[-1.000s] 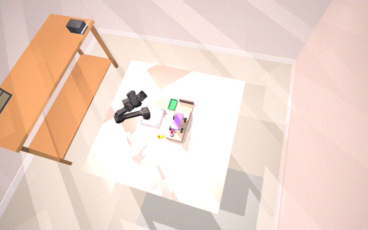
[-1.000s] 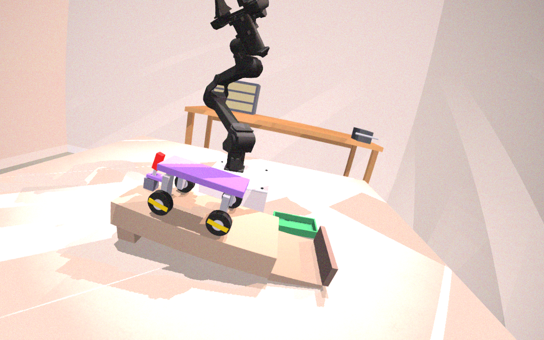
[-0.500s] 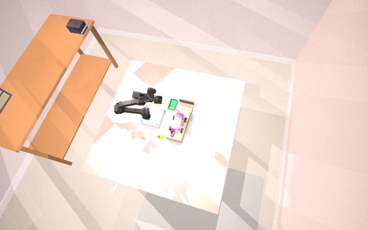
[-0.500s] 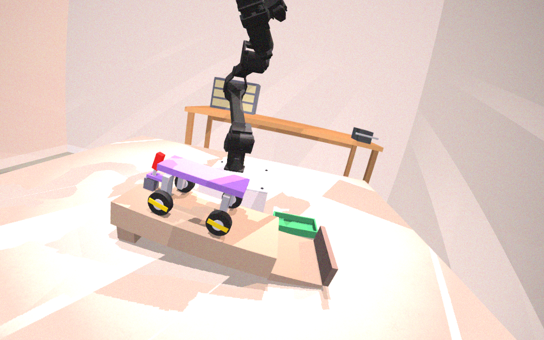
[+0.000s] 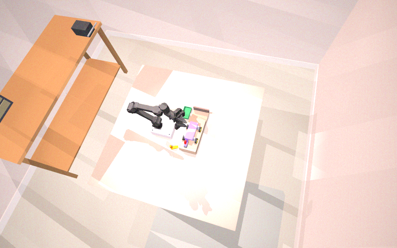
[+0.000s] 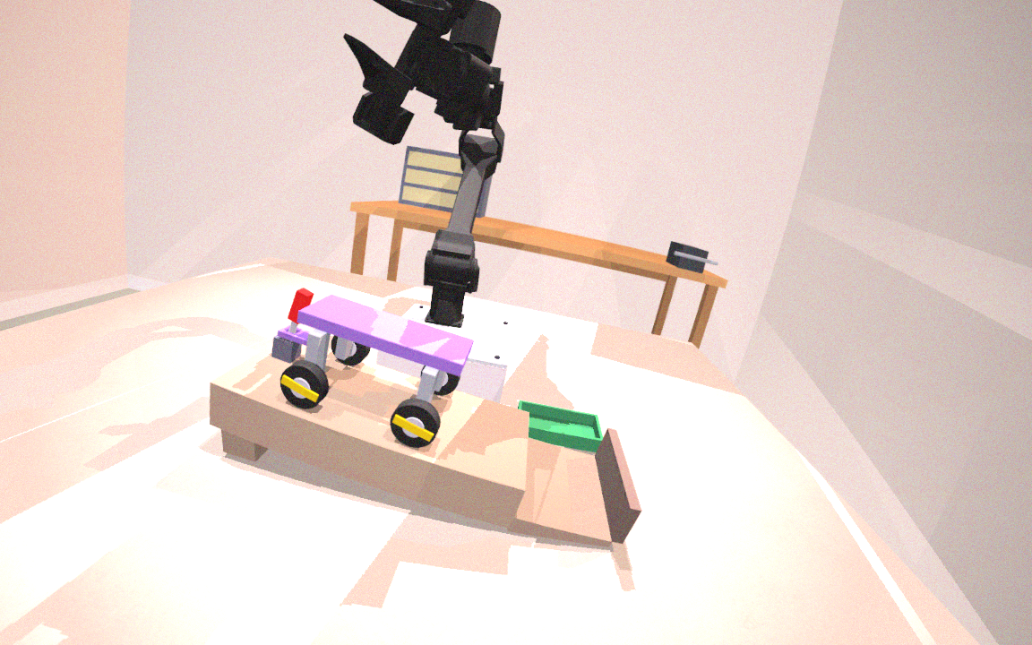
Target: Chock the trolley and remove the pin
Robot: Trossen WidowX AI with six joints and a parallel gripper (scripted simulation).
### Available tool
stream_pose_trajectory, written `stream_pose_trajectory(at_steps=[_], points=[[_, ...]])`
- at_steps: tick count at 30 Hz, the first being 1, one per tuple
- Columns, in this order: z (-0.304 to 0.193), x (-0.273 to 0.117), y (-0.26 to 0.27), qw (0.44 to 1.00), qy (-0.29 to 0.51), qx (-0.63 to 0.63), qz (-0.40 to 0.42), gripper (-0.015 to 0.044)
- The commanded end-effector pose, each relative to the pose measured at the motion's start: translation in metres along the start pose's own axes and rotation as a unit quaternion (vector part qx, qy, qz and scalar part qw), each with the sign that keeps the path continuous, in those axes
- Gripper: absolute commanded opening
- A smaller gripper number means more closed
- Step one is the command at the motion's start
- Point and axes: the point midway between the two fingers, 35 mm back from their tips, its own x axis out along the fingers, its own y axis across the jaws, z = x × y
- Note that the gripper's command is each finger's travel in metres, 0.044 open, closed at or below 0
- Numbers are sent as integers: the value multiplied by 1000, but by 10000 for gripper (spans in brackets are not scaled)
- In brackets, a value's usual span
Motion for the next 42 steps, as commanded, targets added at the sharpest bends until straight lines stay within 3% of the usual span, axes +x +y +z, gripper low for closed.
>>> stream_pose_trajectory(at_steps=[1, 11, 23, 29, 42], points=[[-1, 17, 51, 990, -21, -100, 103, 190], [-25, 11, 175, 898, -118, -251, 343, 190], [-53, -71, 277, 727, -309, -250, 560, 190], [-57, -118, 295, 654, -403, -189, 611, 190], [-52, -120, 312, 652, -406, -187, 612, 190]])
